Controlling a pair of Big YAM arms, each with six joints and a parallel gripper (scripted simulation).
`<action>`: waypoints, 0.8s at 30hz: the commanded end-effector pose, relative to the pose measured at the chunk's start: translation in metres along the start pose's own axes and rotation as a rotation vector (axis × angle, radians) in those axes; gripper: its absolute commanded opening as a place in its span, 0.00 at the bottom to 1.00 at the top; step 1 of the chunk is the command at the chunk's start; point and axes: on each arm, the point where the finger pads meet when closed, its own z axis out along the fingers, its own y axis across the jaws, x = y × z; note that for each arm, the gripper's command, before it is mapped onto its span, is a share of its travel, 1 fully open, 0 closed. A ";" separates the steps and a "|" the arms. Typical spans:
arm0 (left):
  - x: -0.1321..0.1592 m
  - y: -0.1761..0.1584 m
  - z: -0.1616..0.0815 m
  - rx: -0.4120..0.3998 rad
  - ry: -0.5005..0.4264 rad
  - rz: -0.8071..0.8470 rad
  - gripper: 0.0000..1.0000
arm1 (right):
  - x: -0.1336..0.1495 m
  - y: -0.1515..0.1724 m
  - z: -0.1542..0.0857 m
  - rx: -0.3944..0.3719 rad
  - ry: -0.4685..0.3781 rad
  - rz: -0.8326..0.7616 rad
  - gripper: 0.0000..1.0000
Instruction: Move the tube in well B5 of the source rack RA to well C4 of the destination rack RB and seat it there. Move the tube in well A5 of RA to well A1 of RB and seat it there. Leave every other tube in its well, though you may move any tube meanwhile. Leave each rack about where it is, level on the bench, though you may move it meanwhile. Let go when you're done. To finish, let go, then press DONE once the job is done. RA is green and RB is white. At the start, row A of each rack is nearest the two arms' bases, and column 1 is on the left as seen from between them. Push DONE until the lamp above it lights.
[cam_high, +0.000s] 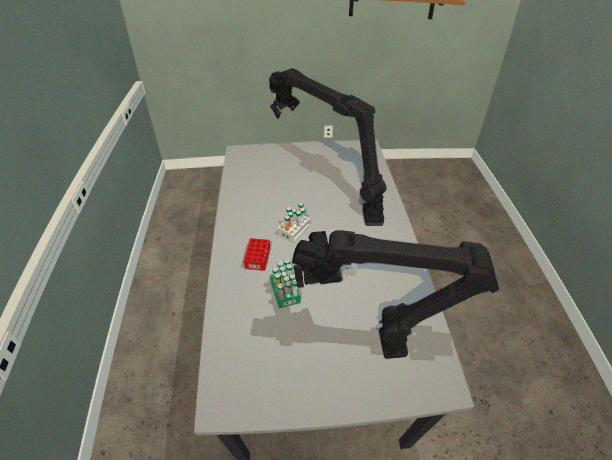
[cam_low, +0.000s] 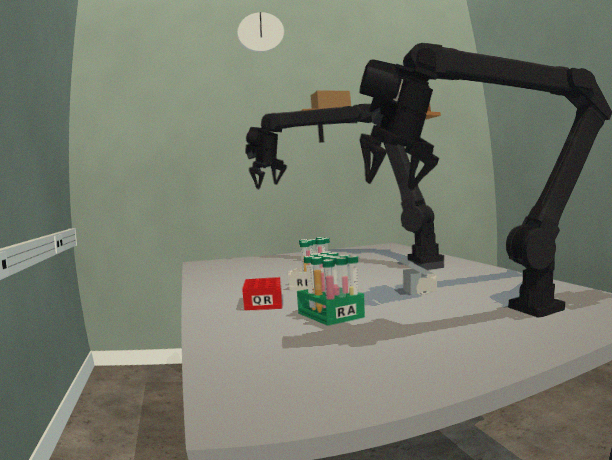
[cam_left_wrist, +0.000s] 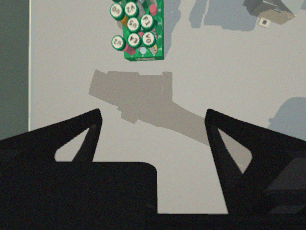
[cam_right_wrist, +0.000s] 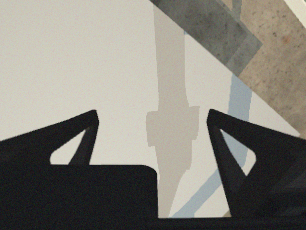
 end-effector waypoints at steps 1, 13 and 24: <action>-0.002 0.002 -0.003 -0.007 -0.004 0.003 1.00 | -0.003 -0.001 -0.007 0.000 -0.014 0.002 1.00; -0.002 0.002 -0.003 -0.007 -0.004 0.003 1.00 | -0.003 -0.001 -0.007 0.000 -0.014 0.002 1.00; -0.009 0.009 -0.012 -0.032 -0.015 0.012 0.30 | -0.004 0.036 -0.038 -0.038 -0.063 -0.034 0.30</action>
